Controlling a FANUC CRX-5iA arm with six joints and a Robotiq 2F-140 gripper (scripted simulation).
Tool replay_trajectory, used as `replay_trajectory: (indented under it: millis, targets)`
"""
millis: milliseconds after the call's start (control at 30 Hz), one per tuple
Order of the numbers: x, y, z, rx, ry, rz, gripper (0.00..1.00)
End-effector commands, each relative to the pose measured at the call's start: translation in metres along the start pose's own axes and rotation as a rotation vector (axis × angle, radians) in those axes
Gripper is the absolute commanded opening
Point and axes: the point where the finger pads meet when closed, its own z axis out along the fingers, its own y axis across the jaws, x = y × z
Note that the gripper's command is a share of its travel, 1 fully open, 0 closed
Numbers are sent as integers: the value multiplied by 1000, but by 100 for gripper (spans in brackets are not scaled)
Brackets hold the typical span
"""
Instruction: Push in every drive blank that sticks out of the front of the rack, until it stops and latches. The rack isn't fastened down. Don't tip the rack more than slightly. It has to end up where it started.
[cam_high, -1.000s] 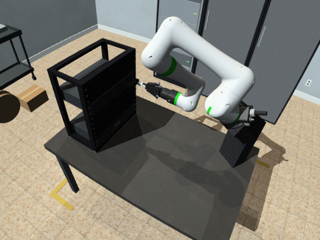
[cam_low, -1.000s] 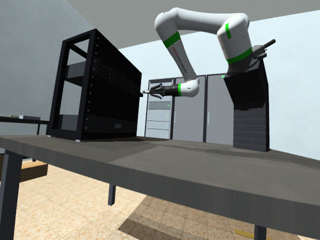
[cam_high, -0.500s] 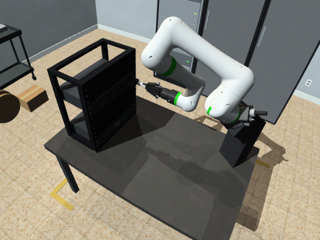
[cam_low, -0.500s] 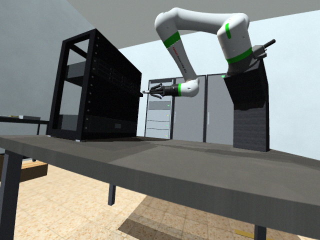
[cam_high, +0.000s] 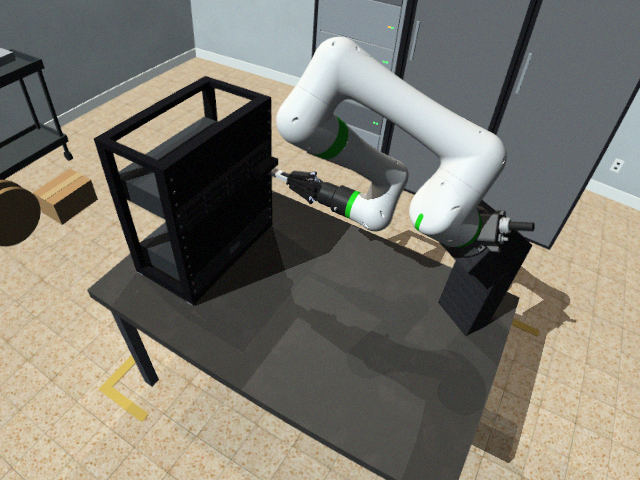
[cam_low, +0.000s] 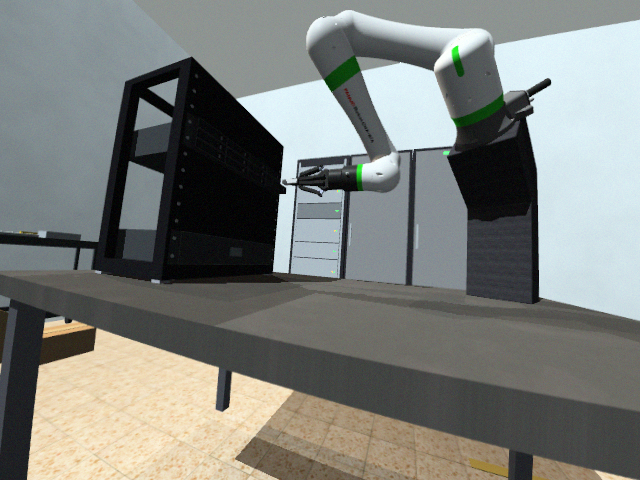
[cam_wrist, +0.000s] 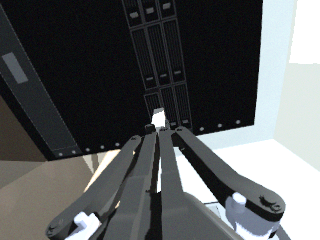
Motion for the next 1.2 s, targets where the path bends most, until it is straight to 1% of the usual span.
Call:
replay_trajectory:
  millis: [0,33,100,300,467,600,867,967,1100,1167]
  targets:
    - [27,-2,-6,-2,-2,-1,10]
    - [33,-3,-7,-2,-2,-1,10]
    - [33,-3,-7,-2,-2,-1,10]
    - [65,-6,-13,-2,-2,-1,10]
    - [82,-8,-17,-2,-2,-1,10]
    - [89,-9,-19,-2,-2,-1,10]
    - [91,-9,-19,-2,-2,-1,10]
    - [91,-9,-11,-2,-2,-1,10]
    - [91,-9,12,-2,-2,-1,10]
    - [91,-9,19,-2,-2,-1,10]
